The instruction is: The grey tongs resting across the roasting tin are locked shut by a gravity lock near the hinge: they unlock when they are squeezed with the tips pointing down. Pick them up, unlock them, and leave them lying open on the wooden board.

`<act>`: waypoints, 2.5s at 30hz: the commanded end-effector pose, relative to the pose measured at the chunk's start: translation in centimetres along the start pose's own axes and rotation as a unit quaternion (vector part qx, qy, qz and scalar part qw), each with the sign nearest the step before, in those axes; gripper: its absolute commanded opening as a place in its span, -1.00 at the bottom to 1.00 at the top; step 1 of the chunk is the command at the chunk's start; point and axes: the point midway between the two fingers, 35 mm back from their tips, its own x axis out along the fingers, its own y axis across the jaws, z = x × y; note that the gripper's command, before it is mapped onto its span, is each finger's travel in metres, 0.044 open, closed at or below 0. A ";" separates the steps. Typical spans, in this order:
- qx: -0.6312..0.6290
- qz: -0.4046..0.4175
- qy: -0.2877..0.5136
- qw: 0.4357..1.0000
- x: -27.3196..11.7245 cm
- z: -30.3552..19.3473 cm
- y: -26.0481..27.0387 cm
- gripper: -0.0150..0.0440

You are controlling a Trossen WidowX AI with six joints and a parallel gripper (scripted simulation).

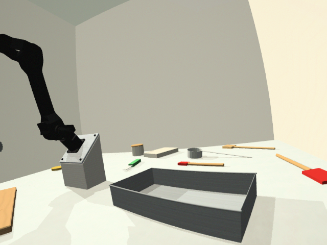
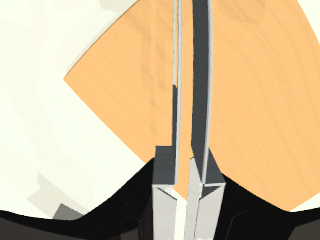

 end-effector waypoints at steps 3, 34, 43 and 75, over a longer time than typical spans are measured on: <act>-0.015 -0.004 -0.012 1.000 -0.5 -0.9 -1.4 -1.00; -0.093 -0.063 -0.059 0.992 -3.5 -4.9 -6.5 -1.00; -0.109 -0.026 -0.070 0.991 -2.7 -5.4 -5.8 -1.00; -0.078 -0.004 -0.464 0.882 -2.6 -7.4 -5.9 -1.00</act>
